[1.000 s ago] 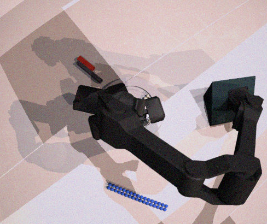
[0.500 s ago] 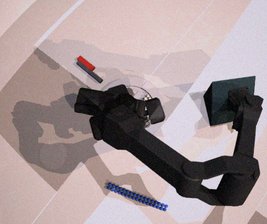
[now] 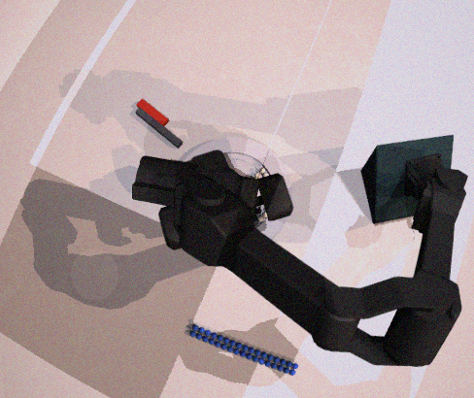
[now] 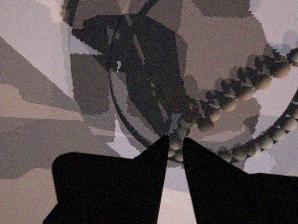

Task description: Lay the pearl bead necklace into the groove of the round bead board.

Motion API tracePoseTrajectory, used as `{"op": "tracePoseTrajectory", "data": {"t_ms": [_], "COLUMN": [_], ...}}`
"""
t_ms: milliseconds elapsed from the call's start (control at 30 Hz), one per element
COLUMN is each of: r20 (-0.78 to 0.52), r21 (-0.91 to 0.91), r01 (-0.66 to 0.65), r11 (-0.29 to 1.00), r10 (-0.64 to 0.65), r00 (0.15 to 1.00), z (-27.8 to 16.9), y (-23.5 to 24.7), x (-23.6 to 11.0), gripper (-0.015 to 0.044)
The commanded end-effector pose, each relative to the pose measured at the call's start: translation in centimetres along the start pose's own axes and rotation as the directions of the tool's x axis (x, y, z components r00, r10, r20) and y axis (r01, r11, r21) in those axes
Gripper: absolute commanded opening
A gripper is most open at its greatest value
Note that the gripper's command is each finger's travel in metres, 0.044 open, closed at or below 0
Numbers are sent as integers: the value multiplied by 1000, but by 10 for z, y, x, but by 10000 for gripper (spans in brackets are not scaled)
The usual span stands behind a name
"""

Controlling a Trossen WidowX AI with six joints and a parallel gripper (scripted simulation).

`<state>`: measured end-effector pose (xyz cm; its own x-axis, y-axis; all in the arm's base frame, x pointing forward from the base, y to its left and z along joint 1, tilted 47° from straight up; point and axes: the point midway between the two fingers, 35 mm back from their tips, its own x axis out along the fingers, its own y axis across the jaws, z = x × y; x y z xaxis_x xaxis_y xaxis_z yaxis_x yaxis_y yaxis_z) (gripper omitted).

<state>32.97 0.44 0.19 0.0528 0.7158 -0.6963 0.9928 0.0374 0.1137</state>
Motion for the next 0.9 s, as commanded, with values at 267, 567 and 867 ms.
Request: {"op": "tracePoseTrajectory", "data": {"t_ms": [267,567,867], "r20": [0,-2,-5], "r21": [-1,2,7], "r01": [0,-1,-4], "r11": [1000,1000,1000], "r10": [0,1,4], "r00": [1000,1000,1000], "z": [0,0,-3], "y": [0,0,8], "x": [0,-2,-6], "gripper": [0,0,0]}}
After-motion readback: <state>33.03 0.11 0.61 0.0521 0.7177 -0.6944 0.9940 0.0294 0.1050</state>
